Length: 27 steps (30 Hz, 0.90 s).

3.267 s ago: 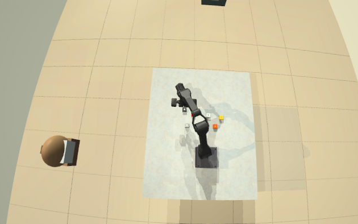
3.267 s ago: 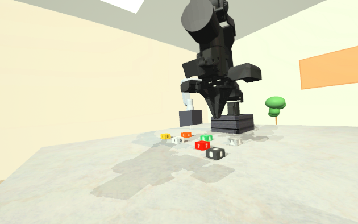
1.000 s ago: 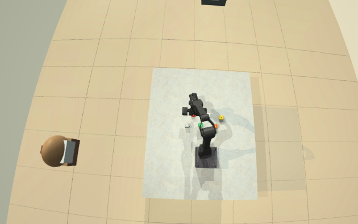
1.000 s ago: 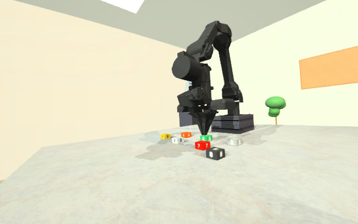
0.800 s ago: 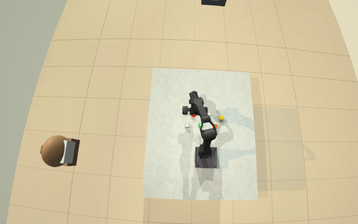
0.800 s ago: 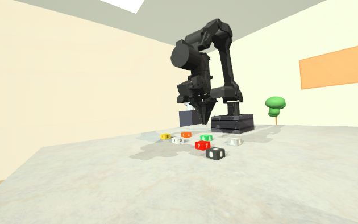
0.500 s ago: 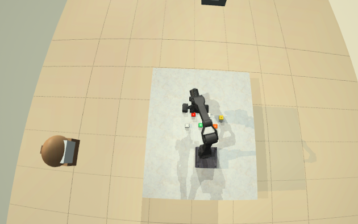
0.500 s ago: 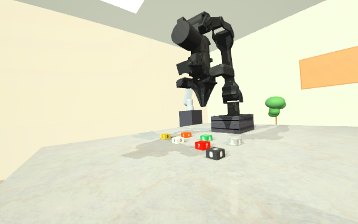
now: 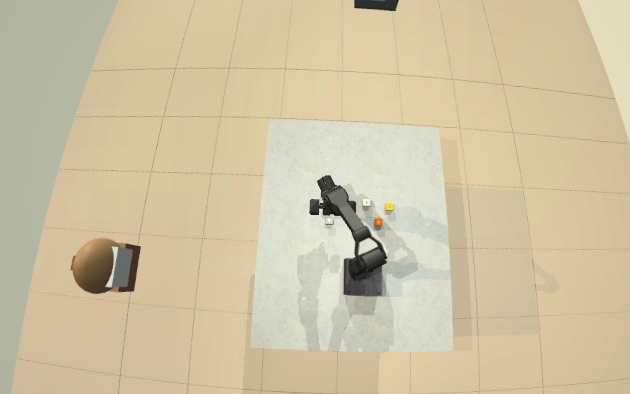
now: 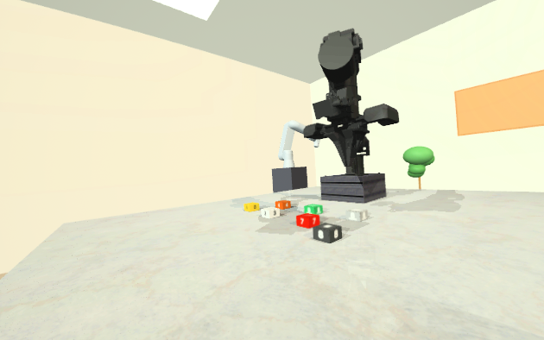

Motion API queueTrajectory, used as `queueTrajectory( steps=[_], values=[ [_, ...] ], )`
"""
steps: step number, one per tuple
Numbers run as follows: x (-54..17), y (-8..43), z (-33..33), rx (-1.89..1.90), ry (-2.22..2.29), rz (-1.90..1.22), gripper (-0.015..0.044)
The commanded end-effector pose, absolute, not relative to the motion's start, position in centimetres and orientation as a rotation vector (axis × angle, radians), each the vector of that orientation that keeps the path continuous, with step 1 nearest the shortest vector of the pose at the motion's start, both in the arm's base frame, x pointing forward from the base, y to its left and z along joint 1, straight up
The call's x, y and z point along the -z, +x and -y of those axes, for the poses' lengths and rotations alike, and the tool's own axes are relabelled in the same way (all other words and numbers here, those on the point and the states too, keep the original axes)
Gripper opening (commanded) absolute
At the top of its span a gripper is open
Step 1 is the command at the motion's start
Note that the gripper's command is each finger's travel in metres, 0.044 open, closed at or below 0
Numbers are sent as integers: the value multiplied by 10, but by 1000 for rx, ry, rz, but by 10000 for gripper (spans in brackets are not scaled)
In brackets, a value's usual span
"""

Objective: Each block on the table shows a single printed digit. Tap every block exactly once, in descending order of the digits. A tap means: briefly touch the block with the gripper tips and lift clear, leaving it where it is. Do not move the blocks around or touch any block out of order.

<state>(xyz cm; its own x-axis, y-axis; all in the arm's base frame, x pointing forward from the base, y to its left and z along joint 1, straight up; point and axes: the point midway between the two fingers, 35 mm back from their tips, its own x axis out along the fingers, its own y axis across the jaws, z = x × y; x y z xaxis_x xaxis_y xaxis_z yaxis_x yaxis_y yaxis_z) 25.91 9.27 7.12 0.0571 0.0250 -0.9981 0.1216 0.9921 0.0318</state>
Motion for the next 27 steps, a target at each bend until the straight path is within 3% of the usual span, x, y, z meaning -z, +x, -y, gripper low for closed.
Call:
queueTrajectory(
  steps=[1, 27],
  values=[
    [-16, 252, -93, 85, 110, -1544, 20],
    [24, 251, -93, 85, 110, -1544, 20]
  ],
)
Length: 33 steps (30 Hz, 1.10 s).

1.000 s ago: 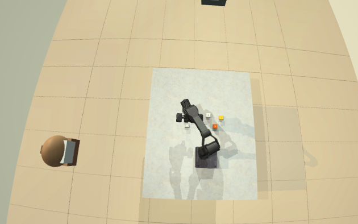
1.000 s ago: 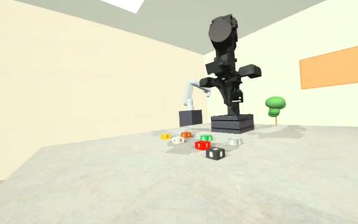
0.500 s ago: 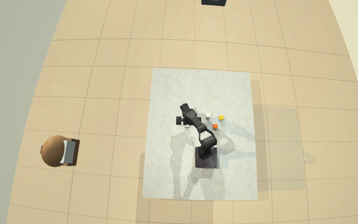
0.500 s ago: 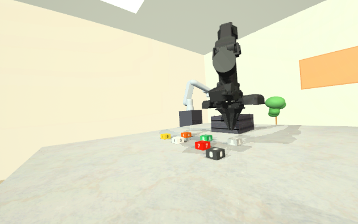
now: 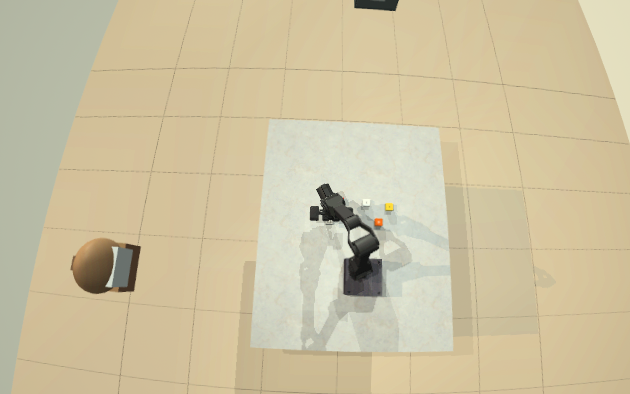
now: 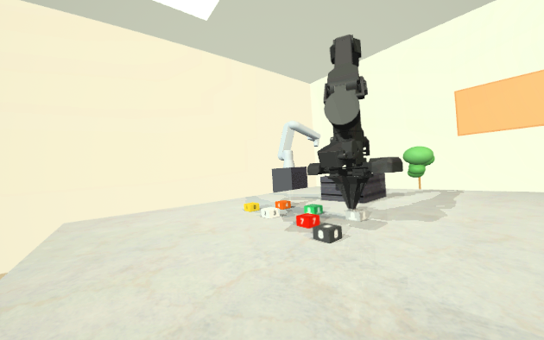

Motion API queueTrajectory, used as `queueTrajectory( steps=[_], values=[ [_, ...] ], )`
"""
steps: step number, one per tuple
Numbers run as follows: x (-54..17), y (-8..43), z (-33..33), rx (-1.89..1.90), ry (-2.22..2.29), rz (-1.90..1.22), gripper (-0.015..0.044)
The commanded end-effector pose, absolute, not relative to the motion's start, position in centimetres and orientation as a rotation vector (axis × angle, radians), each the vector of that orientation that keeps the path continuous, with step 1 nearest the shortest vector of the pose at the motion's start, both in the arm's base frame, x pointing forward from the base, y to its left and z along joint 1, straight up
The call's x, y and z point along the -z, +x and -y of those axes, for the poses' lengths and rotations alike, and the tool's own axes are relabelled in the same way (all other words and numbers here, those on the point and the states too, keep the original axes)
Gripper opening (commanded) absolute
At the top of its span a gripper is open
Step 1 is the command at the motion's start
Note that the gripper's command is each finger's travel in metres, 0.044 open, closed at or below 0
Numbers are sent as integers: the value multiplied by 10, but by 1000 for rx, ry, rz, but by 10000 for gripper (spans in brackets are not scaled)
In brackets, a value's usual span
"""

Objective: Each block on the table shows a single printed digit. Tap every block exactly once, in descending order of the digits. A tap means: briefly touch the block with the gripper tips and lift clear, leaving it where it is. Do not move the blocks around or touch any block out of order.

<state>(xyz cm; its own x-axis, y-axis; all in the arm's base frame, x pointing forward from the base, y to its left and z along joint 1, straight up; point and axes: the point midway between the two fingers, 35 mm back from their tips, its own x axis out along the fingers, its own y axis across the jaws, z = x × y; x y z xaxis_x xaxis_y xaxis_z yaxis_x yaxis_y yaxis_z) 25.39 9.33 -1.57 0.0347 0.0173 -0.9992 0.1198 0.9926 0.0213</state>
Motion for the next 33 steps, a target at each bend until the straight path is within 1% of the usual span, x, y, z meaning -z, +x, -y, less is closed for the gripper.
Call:
queueTrajectory(
  steps=[1, 8, 12, 17, 23, 30, 33],
  values=[
    [24, 251, -93, 85, 110, -1544, 20],
    [25, 251, -93, 85, 110, -1544, 20],
    [-3, 251, -92, 85, 110, -1544, 20],
    [-8, 251, -92, 85, 110, -1544, 20],
    [-84, 250, -91, 85, 110, -1544, 20],
    [-87, 250, -89, 85, 110, -1544, 20],
    [-87, 256, -59, 88, 107, -1543, 20]
  ],
)
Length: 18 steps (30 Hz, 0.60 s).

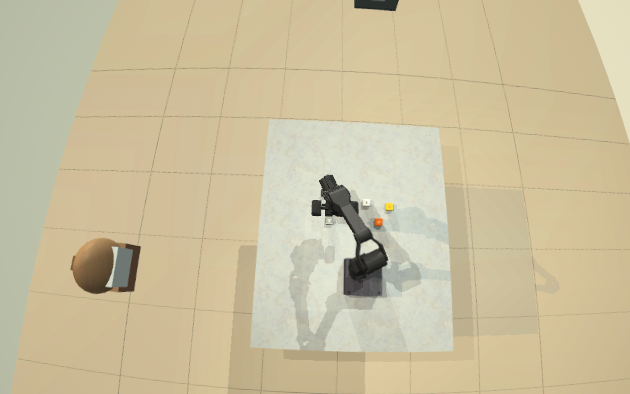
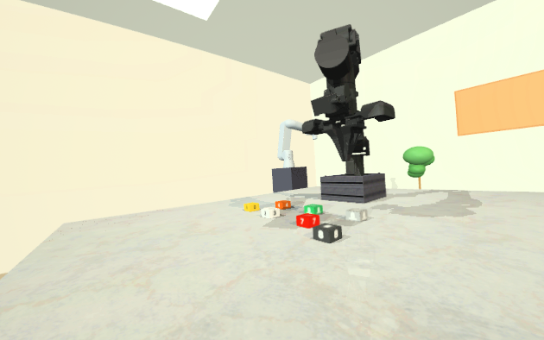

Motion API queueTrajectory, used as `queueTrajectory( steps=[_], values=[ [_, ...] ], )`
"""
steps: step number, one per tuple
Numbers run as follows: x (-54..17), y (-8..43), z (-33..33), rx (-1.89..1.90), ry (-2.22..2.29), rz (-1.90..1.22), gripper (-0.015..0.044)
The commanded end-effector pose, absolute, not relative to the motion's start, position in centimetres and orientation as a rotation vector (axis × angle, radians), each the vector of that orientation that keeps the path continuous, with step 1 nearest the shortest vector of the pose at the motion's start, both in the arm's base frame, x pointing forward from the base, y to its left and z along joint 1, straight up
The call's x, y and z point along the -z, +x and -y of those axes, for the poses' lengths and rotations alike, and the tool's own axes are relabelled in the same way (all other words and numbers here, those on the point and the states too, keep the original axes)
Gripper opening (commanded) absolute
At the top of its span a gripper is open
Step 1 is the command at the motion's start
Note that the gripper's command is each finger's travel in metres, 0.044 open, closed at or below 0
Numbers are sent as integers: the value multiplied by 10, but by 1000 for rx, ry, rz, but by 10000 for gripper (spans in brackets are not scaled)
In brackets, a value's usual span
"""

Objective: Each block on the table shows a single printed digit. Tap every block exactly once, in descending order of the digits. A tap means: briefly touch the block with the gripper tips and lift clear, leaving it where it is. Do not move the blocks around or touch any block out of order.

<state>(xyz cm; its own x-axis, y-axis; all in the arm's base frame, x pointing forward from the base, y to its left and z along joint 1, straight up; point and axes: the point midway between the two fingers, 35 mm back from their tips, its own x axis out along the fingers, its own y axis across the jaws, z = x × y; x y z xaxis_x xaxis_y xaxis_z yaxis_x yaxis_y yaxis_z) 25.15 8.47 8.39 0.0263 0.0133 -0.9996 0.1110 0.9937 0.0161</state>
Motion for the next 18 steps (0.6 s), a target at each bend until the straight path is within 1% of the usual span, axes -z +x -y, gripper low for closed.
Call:
queueTrajectory(
  steps=[1, 7, 14, 18],
  values=[
    [-87, 257, -46, 89, 106, -1542, 20],
    [-86, 252, 31, 96, 99, -1542, 20],
    [-85, 218, 112, 102, 92, -1545, 20],
    [-85, 207, 127, 104, 91, -1546, 20]
  ],
)
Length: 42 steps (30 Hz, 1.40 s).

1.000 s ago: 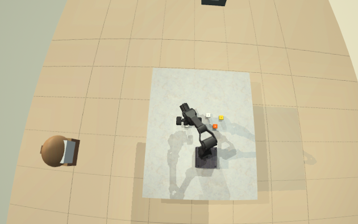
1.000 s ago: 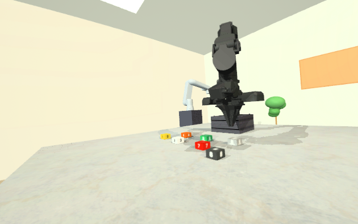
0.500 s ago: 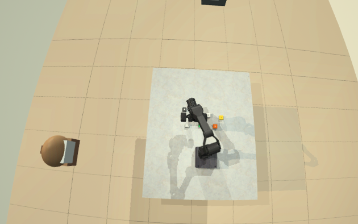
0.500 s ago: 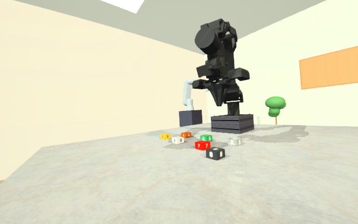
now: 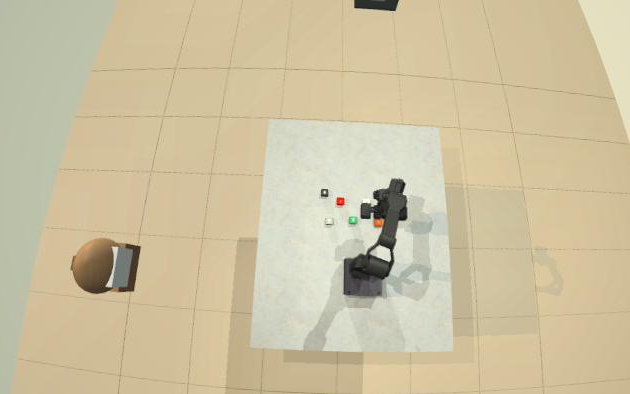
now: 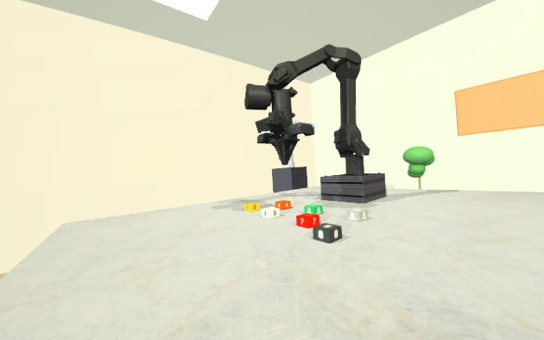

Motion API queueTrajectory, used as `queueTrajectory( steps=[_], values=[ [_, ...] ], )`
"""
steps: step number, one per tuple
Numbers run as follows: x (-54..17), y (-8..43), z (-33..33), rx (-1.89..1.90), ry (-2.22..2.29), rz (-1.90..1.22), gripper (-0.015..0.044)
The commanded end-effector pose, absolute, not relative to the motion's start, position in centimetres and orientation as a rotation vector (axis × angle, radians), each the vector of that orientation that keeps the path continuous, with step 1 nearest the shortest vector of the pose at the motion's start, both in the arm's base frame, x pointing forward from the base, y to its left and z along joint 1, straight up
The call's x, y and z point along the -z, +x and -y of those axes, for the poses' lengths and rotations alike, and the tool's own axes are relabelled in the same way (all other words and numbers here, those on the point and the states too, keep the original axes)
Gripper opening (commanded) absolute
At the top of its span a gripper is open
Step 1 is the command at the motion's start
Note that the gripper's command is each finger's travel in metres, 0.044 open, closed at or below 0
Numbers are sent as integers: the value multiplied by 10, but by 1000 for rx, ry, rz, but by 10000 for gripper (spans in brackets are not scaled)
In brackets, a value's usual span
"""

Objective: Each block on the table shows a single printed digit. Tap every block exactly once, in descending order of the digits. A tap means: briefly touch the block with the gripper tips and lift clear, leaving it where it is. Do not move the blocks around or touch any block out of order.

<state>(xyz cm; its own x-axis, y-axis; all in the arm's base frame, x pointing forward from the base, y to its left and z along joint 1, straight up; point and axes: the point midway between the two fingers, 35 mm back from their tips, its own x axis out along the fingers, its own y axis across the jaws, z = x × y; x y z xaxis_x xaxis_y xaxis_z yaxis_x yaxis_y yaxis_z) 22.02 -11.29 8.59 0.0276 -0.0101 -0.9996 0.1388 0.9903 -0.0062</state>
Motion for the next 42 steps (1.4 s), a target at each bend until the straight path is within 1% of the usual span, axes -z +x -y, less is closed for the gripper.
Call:
queueTrajectory(
  steps=[1, 5, 10, 13, 42],
  values=[
    [-85, 207, 127, 104, 91, -1546, 20],
    [-79, 208, 128, 102, 88, -1548, 20],
    [-24, 209, 130, 98, 79, -1552, 20],
    [-5, 209, 128, 103, 90, -1548, 20],
    [27, 209, 127, 103, 92, -1547, 20]
  ],
)
